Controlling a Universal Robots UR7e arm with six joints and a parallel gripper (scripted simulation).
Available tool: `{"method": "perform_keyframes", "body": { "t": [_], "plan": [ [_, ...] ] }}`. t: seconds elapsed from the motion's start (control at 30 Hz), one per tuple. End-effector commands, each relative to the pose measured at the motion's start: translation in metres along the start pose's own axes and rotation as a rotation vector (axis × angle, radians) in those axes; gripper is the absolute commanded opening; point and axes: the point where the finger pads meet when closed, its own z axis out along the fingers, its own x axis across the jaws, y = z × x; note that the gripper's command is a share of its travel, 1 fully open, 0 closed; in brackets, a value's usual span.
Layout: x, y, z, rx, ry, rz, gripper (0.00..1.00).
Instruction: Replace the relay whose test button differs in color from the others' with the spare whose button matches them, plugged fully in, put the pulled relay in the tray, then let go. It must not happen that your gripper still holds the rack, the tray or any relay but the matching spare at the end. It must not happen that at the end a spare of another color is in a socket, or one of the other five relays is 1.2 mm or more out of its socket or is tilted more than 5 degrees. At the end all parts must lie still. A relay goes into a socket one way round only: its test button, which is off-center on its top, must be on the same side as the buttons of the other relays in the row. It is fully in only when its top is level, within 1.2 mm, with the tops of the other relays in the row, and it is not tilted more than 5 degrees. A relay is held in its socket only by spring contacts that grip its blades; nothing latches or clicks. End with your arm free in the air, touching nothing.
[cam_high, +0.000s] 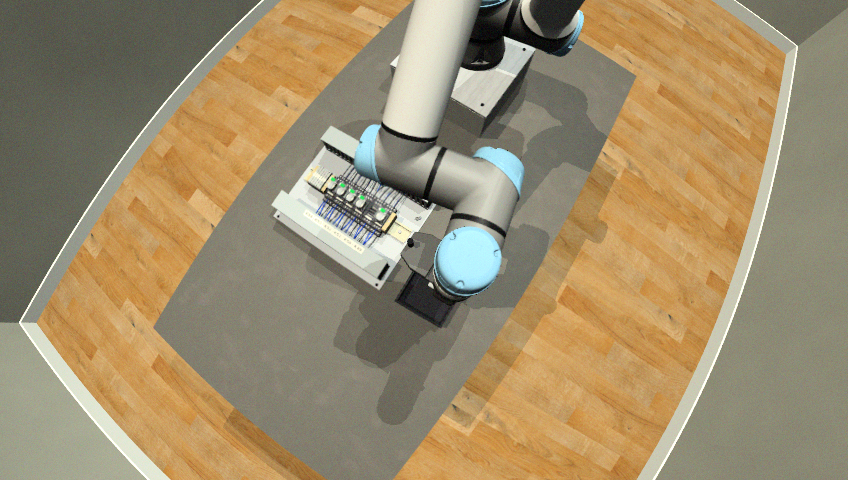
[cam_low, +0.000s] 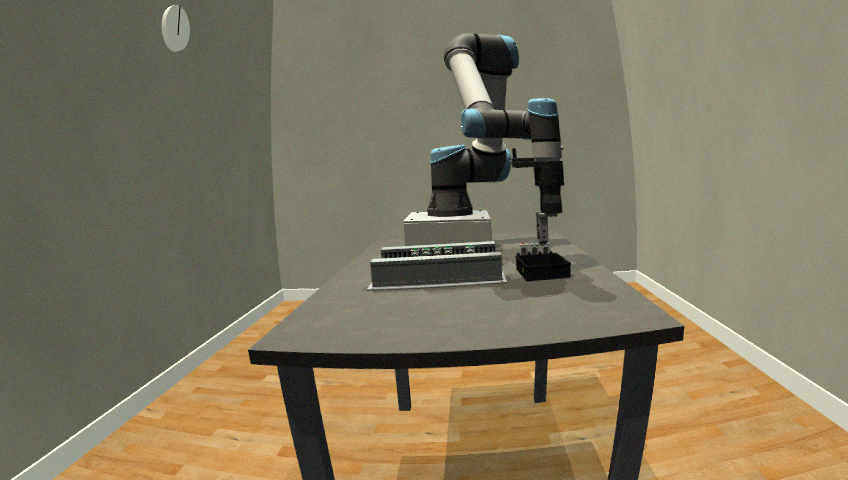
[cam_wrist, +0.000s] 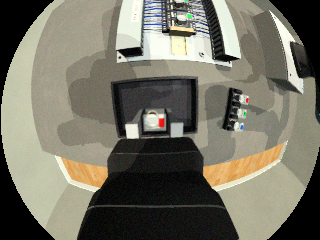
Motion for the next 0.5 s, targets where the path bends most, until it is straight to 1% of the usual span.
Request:
{"method": "perform_keyframes", "body": {
  "t": [0.0, 0.2, 0.37, 0.47],
  "plan": [
    [0.000, 0.000, -0.001, 0.000, -0.002, 0.000, 0.00],
    [0.000, 0.000, -0.001, 0.000, -0.002, 0.000, 0.00],
    [0.000, -0.002, 0.044, 0.000, -0.002, 0.000, 0.00],
    [0.000, -0.002, 0.044, 0.000, -0.002, 0.000, 0.00]
  ]
}}
